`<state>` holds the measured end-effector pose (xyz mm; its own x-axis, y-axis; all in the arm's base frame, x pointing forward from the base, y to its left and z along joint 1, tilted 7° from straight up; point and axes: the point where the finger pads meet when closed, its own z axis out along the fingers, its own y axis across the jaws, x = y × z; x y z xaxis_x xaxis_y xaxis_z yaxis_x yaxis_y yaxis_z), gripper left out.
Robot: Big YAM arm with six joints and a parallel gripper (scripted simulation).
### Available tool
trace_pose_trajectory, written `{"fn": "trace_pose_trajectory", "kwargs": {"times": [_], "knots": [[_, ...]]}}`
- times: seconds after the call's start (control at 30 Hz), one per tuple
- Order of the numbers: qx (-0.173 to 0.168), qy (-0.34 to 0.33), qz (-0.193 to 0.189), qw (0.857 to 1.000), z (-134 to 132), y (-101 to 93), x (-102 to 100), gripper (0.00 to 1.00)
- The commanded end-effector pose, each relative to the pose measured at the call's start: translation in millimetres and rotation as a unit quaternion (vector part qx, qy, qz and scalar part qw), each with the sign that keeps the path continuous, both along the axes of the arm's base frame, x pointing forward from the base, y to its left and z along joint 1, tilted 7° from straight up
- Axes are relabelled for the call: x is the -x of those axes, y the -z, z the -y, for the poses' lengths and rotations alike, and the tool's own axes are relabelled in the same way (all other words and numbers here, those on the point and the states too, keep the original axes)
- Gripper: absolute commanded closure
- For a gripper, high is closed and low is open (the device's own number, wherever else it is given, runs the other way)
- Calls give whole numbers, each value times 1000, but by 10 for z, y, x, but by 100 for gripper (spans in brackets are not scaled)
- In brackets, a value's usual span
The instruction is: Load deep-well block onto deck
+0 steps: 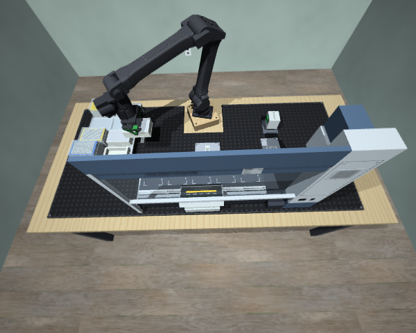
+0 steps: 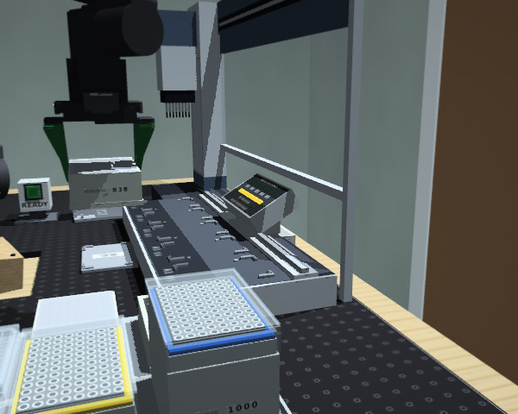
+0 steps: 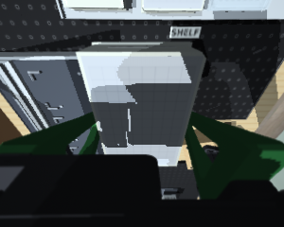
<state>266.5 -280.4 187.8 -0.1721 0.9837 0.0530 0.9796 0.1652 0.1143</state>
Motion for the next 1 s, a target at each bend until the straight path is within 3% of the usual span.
{"fn": "trace_pose_trajectory", "kwargs": {"times": [0.0,0.53,0.97], "knots": [[40,-19,31,999,202,-349,-147,100],[58,-157,37,985,200,-351,-151,100],[74,-282,40,956,199,-351,-152,100]]}}
